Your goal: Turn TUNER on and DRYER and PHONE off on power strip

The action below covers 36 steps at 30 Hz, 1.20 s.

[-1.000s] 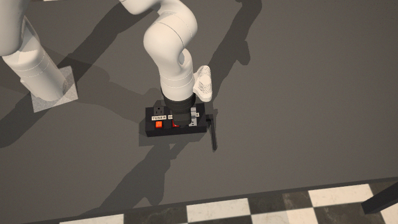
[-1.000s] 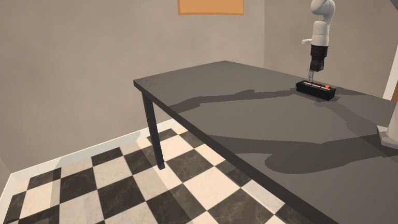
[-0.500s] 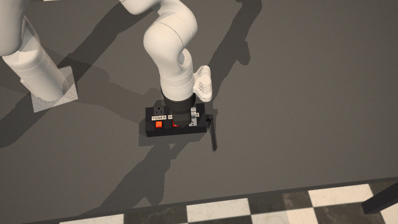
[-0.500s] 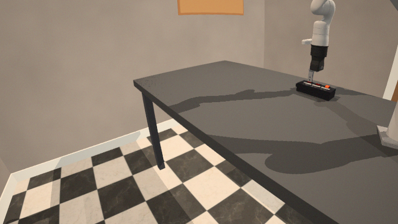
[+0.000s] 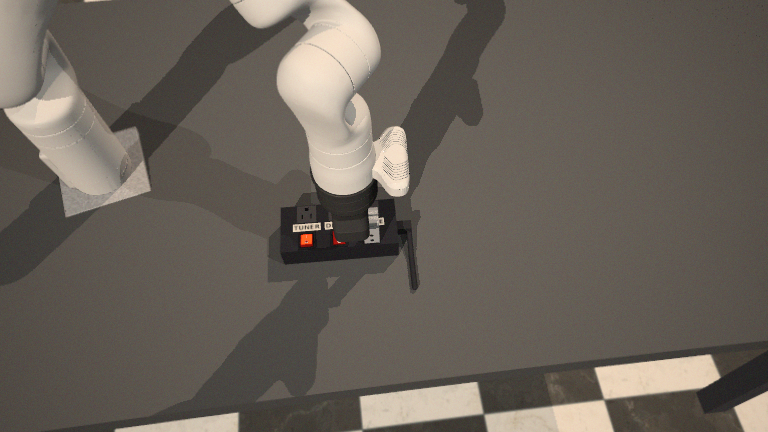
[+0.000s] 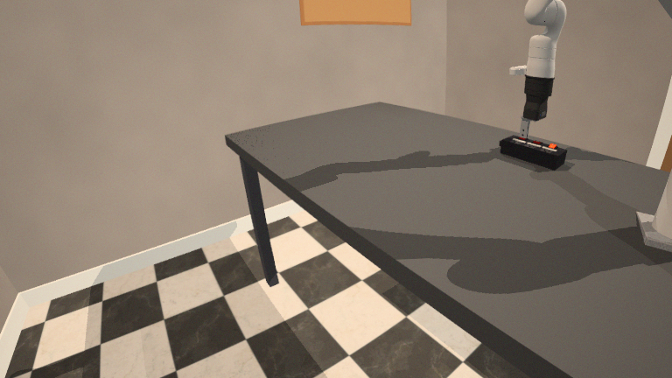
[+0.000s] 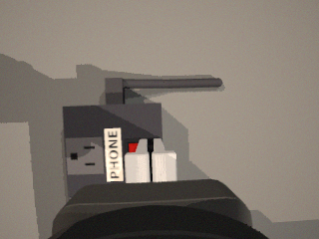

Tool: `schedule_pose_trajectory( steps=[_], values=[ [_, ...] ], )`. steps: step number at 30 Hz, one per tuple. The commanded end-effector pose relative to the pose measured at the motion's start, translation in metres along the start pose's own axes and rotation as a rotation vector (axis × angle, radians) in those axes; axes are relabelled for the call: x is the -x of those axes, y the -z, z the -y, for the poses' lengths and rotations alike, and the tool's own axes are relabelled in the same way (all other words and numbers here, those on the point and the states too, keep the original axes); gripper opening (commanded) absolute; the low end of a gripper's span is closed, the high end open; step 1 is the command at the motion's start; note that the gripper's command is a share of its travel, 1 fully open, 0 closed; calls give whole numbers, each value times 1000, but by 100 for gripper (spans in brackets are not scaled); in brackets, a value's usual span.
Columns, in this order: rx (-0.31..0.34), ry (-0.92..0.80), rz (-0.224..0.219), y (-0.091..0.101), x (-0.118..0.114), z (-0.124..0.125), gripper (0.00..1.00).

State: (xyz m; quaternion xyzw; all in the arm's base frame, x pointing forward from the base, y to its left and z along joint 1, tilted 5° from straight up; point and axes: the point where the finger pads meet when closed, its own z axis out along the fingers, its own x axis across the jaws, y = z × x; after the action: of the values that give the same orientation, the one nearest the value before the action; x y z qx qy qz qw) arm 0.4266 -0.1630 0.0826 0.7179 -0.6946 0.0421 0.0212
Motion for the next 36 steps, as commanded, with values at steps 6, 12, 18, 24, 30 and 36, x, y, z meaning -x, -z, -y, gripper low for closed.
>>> schedule_pose_trajectory(
  steps=[6, 12, 18, 24, 30, 36],
  values=[
    [1, 0, 0, -1, 0, 0, 0],
    [1, 0, 0, -1, 0, 0, 0],
    [1, 0, 0, 0, 0, 0, 0],
    [1, 0, 0, 12, 0, 0, 0],
    [1, 0, 0, 24, 0, 0, 0],
    [1, 0, 0, 37, 0, 0, 0]
  ],
)
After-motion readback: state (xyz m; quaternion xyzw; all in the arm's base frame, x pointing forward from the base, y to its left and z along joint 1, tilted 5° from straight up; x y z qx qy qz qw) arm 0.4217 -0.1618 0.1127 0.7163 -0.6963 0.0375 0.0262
